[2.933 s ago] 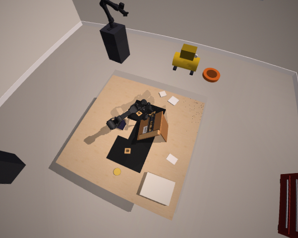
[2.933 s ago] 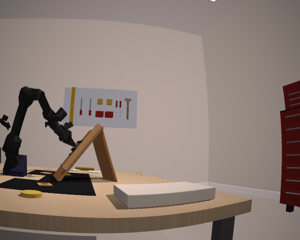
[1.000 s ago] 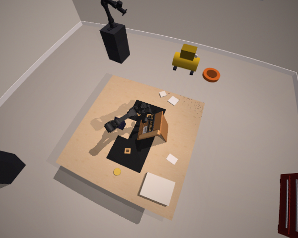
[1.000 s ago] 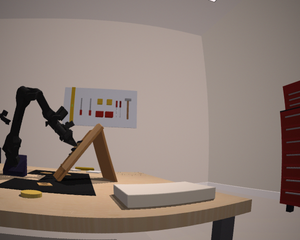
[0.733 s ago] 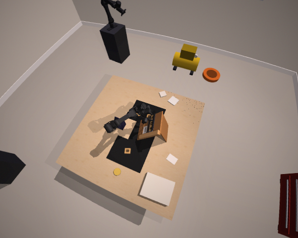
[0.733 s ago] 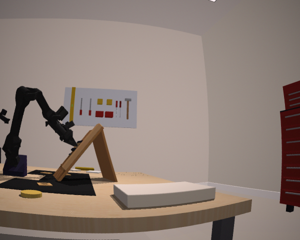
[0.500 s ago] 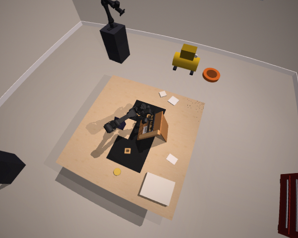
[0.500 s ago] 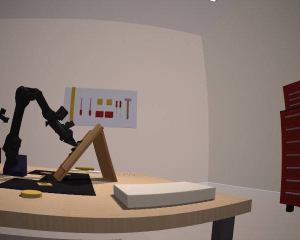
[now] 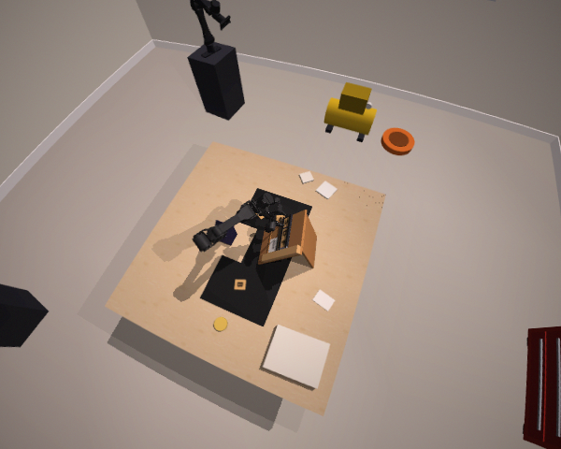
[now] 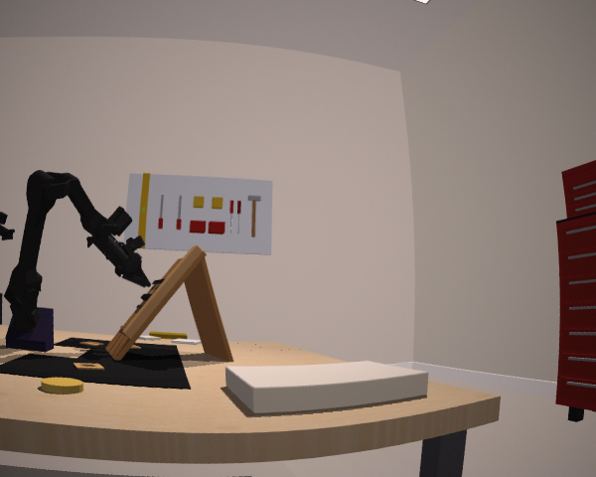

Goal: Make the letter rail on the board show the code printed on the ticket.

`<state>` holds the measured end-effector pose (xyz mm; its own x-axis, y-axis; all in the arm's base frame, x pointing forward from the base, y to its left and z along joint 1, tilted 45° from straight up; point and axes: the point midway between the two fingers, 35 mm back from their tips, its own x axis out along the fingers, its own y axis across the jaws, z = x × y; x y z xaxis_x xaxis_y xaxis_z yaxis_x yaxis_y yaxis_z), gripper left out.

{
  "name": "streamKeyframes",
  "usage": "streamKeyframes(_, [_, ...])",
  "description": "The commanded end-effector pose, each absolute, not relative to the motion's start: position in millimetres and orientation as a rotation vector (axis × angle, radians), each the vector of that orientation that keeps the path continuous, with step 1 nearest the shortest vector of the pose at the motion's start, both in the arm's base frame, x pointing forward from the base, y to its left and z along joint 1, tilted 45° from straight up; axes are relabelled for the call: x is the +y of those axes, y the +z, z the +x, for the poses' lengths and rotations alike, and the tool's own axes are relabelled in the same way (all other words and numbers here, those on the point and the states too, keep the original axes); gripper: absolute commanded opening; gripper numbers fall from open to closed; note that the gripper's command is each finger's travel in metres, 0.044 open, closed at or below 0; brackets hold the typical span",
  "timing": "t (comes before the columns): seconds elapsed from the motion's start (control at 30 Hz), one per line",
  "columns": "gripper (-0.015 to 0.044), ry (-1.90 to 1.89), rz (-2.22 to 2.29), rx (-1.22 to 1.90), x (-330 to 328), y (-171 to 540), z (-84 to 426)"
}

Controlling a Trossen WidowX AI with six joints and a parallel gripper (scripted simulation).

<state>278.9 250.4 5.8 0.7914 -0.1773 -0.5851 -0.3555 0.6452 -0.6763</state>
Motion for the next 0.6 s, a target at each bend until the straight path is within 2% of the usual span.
streamKeyframes(0.0, [0.0295,0.102,-0.881,0.672,250,7,277])
streamKeyframes(0.57, [0.0295,0.103,-0.881,0.674,256,16,261])
